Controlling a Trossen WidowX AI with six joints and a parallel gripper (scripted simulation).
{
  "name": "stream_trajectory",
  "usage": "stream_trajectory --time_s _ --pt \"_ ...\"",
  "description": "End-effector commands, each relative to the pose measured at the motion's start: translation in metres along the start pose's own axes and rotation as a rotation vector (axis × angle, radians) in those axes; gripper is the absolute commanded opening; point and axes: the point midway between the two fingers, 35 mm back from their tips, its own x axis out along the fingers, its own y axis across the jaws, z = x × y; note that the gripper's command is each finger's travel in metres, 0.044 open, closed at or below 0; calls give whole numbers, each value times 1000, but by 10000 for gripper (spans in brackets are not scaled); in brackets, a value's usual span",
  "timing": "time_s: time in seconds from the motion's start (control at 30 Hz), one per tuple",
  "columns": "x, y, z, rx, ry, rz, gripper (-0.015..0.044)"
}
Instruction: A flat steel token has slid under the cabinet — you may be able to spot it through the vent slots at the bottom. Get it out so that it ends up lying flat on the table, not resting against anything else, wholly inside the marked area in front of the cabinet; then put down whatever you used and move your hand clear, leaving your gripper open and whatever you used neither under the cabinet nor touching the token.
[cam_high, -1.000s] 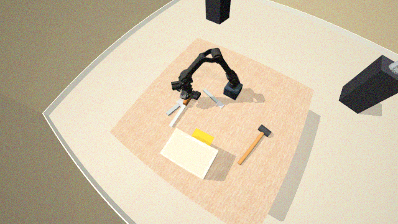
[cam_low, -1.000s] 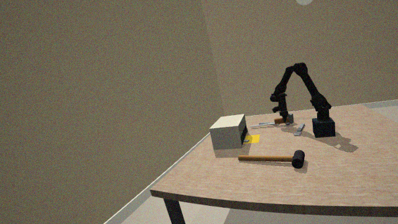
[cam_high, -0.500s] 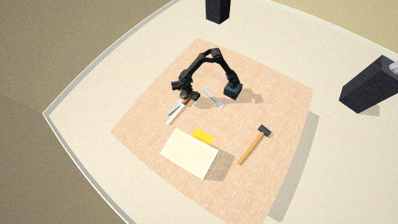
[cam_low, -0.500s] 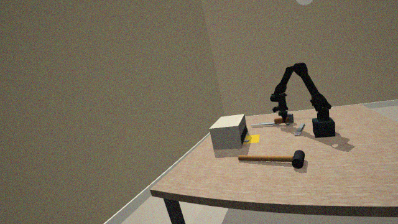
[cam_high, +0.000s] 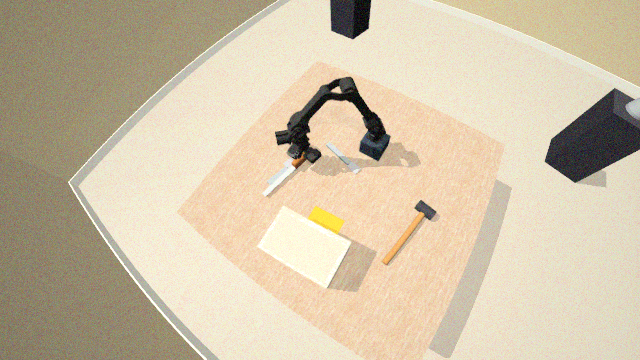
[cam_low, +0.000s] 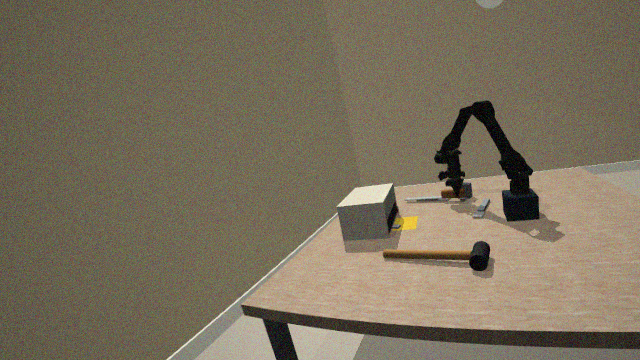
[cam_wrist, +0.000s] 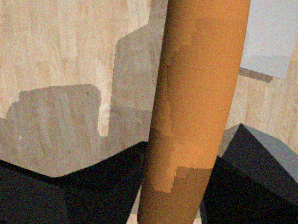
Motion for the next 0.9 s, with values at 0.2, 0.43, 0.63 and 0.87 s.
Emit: stream_trajectory --time_s 0.2,0.43,0.63,0.87 --pt "-2 -1 3 82 -12 0 0" --pt "-2 -1 3 138 -12 0 0" --pt "-2 -1 3 186 -12 0 0" --pt "-2 -1 3 242 -12 1 0"
